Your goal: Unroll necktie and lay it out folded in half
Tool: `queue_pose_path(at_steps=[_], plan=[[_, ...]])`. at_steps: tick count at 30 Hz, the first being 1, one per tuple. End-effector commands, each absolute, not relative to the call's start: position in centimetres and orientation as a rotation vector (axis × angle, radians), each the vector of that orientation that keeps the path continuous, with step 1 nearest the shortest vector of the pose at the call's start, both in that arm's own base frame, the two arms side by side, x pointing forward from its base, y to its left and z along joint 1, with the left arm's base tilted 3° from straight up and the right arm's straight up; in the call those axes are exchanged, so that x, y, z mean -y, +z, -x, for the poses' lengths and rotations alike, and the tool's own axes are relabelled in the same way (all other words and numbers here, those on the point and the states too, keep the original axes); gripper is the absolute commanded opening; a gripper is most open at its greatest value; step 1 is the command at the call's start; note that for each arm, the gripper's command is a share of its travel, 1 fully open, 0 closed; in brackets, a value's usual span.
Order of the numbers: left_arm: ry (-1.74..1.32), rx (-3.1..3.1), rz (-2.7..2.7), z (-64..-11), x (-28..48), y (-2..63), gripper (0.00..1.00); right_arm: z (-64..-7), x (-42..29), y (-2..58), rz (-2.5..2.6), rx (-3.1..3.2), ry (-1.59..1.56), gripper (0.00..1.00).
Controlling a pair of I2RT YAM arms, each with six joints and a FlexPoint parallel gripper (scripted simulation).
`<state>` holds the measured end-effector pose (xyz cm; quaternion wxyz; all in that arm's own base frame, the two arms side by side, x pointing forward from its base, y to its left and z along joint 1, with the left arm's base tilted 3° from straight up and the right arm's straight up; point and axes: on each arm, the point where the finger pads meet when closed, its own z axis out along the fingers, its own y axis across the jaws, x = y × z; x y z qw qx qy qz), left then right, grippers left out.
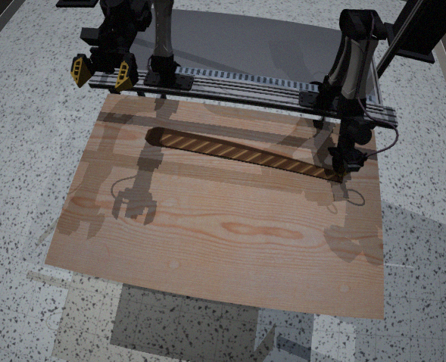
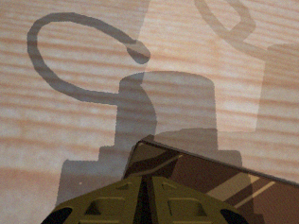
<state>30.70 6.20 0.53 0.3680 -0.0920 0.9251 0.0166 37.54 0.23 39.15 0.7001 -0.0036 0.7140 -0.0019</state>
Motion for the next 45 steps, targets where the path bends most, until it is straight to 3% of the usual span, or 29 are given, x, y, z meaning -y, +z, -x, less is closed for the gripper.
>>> queue_pose_path(at_steps=[1,45], plan=[[0.038,-2.406,0.245,-30.0,-5.9,-0.4,0.07,-37.7,-0.2,39.7,0.003,-1.582,0.004,1.00],[0.038,-2.406,0.245,-29.9,-6.0,2.7,0.07,-37.7,-0.2,39.7,0.003,-1.582,0.004,1.00]])
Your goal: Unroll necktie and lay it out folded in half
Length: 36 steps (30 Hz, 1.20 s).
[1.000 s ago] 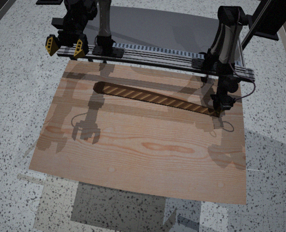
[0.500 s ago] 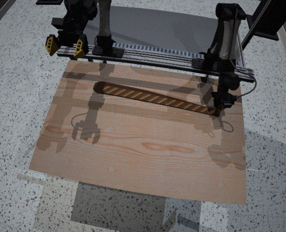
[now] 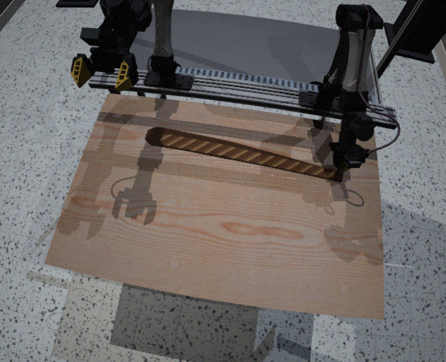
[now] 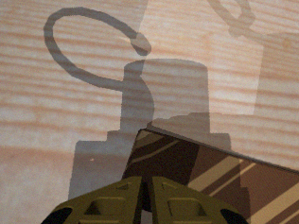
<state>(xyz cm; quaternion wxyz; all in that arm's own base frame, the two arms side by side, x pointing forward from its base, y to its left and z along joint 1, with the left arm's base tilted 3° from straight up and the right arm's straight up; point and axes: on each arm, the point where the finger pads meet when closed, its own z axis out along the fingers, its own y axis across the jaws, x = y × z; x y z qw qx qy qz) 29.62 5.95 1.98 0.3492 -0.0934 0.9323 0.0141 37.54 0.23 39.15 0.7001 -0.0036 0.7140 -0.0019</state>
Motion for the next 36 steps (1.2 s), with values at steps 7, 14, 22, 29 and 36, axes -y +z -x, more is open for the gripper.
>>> queue_pose_path(at_steps=[7,14,22,29,36], plan=[[0.038,-2.406,0.245,-29.89,-6.03,2.71,0.07,-37.73,-0.16,39.73,0.003,-1.582,0.004,1.00],[0.038,-2.406,0.245,-29.88,-6.02,2.82,0.07,-37.73,-0.16,39.73,0.003,-1.582,0.004,1.00],[0.038,-2.406,0.245,-29.87,-6.01,2.94,0.07,-37.73,-0.16,39.73,0.003,-1.582,0.004,1.00],[0.038,-2.406,0.246,-29.87,-5.99,3.10,0.07,-37.73,-0.16,39.73,0.003,-1.582,0.004,1.00],[0.038,-2.406,0.246,-29.86,-5.98,3.26,0.07,-37.73,-0.16,39.73,0.003,-1.582,0.004,1.00]])
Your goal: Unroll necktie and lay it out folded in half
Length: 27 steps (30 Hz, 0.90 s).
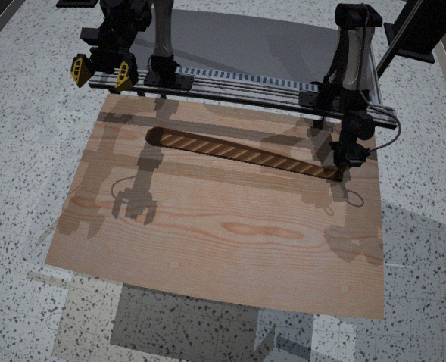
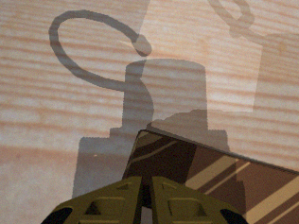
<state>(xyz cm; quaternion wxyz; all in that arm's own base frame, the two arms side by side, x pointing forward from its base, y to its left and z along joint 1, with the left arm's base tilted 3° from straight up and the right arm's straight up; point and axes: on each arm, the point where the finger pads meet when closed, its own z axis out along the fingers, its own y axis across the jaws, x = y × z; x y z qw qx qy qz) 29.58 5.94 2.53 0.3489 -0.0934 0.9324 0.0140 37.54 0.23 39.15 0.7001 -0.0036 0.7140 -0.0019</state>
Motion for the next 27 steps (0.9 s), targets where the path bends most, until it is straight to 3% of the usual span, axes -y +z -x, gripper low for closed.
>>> queue_pose_path(at_steps=[1,27], plan=[[0.038,-2.406,0.246,-29.85,-5.97,3.28,0.07,-37.73,-0.16,39.73,0.003,-1.582,0.004,1.00],[0.039,-2.406,0.247,-29.83,-5.92,3.77,0.07,-37.73,-0.16,39.73,0.003,-1.582,0.004,1.00]])
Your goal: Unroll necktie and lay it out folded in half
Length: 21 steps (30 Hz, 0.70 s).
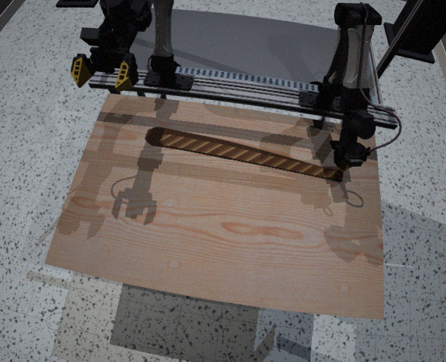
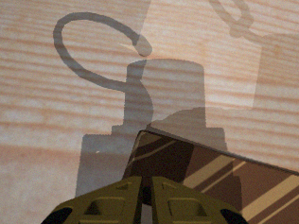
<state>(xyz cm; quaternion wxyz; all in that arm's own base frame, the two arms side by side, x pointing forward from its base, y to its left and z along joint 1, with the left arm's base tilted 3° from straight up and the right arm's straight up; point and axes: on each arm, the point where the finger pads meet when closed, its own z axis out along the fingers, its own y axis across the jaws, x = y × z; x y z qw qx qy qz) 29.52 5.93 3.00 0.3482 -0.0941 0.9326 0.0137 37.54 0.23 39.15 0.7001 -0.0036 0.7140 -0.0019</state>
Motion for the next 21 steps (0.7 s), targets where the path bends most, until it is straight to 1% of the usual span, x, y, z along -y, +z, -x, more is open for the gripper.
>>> queue_pose_path(at_steps=[1,21], plan=[[0.039,-2.406,0.247,-29.83,-5.92,3.79,0.07,-37.73,-0.16,39.73,0.003,-1.582,0.004,1.00],[0.039,-2.406,0.247,-29.81,-5.90,4.01,0.07,-37.73,-0.16,39.73,0.003,-1.582,0.004,1.00]])
